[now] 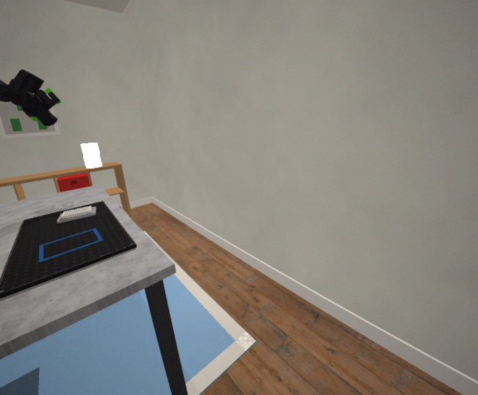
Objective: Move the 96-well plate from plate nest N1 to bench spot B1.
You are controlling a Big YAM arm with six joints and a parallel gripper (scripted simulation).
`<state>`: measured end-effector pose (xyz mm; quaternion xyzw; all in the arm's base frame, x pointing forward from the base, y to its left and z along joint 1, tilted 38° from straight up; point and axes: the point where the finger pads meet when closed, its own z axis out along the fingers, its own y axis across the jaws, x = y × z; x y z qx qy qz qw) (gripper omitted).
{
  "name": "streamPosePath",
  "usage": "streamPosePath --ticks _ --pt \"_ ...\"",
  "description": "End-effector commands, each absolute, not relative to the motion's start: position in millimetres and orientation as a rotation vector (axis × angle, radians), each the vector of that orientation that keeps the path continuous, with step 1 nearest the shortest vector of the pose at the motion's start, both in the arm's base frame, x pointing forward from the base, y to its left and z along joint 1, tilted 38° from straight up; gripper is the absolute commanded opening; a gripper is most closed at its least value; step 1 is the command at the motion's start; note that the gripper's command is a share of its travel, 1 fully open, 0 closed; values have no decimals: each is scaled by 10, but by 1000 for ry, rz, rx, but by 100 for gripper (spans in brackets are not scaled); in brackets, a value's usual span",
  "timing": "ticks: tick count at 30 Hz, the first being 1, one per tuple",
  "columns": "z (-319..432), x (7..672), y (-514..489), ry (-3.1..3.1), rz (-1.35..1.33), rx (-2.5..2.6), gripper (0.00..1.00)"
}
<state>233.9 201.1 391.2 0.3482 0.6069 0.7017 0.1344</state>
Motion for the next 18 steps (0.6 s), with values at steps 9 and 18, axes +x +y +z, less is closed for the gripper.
streamPosePath --ticks 9,18 --pt "3951 2333 2010 1753 2039 1002 100" --pt "4249 2335 2024 1732 2024 945 100"
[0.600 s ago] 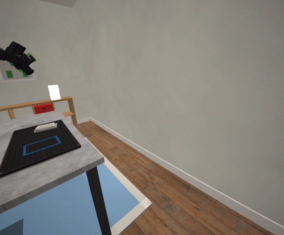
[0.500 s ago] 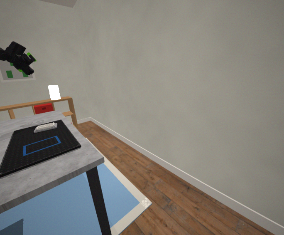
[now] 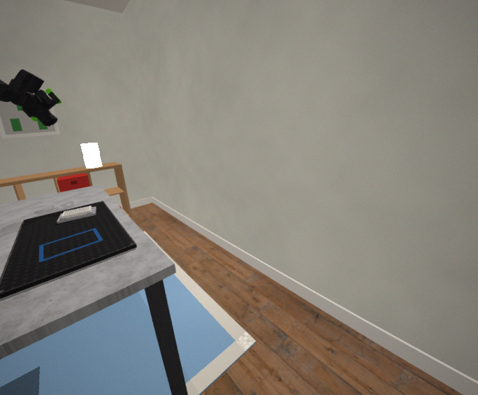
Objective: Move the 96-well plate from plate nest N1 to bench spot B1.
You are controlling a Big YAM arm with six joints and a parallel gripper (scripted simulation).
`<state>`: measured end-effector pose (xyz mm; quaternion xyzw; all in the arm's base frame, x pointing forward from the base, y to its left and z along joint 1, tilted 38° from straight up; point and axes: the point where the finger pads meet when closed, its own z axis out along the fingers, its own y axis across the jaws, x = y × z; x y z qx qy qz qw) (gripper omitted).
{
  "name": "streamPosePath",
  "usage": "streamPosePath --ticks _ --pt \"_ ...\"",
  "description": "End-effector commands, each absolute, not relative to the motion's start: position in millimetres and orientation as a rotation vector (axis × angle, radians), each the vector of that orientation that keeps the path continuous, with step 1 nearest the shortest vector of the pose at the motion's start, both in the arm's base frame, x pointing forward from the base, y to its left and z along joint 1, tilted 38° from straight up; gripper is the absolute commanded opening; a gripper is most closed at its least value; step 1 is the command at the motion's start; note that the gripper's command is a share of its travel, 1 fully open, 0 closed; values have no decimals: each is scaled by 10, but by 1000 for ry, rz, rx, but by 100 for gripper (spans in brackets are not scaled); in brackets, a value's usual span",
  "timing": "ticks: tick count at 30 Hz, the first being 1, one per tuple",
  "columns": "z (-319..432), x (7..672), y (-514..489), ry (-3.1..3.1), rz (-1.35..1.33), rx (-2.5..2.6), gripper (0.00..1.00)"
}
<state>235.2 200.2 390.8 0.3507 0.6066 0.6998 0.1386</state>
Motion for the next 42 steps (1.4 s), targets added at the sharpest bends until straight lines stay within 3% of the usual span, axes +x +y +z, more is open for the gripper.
streamPosePath --ticks 1,8,9,10,21,23,24,39,42 --pt "4229 2384 2027 1737 1984 948 100" --pt "4056 2721 2027 1766 1792 963 100" --pt "3768 2810 1993 1777 1769 989 100" --pt "3997 2847 1974 1762 1739 978 100" --pt "3777 3236 1957 1796 1519 958 100" --pt "3365 3287 1936 1848 1481 988 100" --pt "3581 3355 1932 1819 1463 966 100" --pt "3158 3839 1827 1927 1074 920 100" --pt "2730 3855 1764 1977 1040 937 100"
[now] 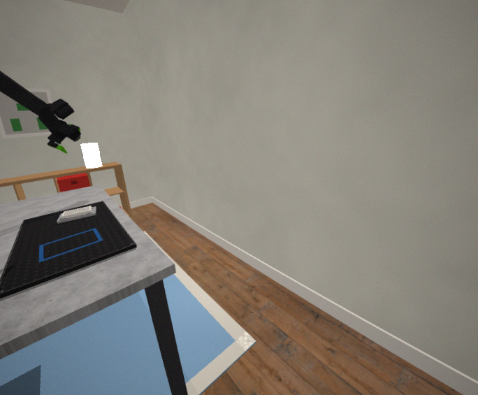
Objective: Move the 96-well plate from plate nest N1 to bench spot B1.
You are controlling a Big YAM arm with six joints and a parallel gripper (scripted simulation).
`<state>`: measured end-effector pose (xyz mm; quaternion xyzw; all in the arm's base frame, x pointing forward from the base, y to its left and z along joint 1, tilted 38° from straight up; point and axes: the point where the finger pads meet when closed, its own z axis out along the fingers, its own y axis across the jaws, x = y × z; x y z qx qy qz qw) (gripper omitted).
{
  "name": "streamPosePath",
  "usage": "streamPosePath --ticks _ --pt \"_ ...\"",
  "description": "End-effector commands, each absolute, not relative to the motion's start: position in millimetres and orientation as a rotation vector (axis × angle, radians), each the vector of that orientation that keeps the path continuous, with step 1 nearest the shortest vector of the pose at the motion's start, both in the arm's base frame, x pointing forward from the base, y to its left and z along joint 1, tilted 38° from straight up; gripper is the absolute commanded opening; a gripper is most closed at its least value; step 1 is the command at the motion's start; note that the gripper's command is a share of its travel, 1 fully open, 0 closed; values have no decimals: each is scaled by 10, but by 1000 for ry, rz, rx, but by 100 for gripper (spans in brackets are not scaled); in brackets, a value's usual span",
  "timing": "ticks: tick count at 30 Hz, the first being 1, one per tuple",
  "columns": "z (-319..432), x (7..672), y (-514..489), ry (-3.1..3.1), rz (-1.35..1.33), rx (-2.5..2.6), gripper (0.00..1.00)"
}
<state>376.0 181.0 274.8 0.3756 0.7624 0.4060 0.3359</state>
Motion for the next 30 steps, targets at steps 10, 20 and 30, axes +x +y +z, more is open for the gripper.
streamPosePath --ticks 10,20,30 --pt "2620 4142 1669 2055 752 869 100" --pt "2036 4331 1479 2130 556 817 100" --pt "1829 4560 1359 2201 314 725 100"
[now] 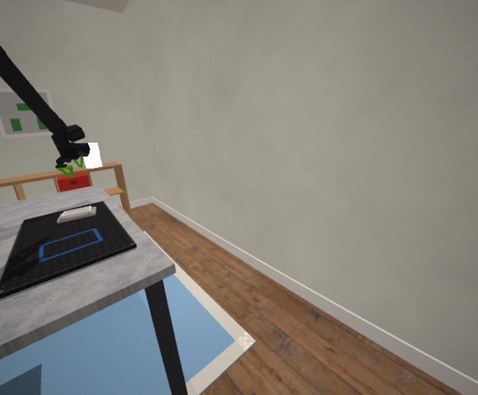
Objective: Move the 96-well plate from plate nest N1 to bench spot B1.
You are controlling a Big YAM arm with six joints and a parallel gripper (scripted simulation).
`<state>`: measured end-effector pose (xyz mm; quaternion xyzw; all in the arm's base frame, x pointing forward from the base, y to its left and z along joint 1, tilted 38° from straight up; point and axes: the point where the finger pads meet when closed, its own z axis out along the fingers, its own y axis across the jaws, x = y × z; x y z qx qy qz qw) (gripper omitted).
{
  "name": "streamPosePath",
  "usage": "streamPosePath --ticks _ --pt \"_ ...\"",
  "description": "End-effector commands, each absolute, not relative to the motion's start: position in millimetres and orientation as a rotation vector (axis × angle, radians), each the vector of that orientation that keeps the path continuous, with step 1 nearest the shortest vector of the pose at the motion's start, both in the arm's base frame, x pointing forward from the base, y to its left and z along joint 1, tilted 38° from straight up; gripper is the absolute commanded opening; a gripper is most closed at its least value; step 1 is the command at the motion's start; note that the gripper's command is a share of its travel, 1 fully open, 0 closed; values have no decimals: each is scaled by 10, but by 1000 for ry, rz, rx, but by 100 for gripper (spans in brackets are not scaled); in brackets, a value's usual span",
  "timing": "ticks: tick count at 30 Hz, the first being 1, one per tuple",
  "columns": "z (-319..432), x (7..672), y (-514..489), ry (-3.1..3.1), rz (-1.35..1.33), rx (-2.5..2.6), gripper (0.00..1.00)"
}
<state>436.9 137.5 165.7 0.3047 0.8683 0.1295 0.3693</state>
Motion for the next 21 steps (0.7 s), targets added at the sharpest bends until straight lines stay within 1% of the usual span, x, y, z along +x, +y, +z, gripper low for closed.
streamPosePath --ticks 1,2,4,6,7,10,13,17,21 --pt "1580 4453 1295 2236 292 725 100" --pt "1536 4469 1278 2237 294 725 100" --pt "1601 4584 1259 2251 222 696 100" --pt "1506 4572 1351 2288 161 631 100" --pt "1499 4658 1237 2257 168 658 100" --pt "1314 4643 1153 2323 39 607 100" --pt "1285 4627 1231 2339 15 564 100" --pt "1075 4675 1056 2391 -141 510 100" --pt "776 4627 887 2402 -150 517 100"
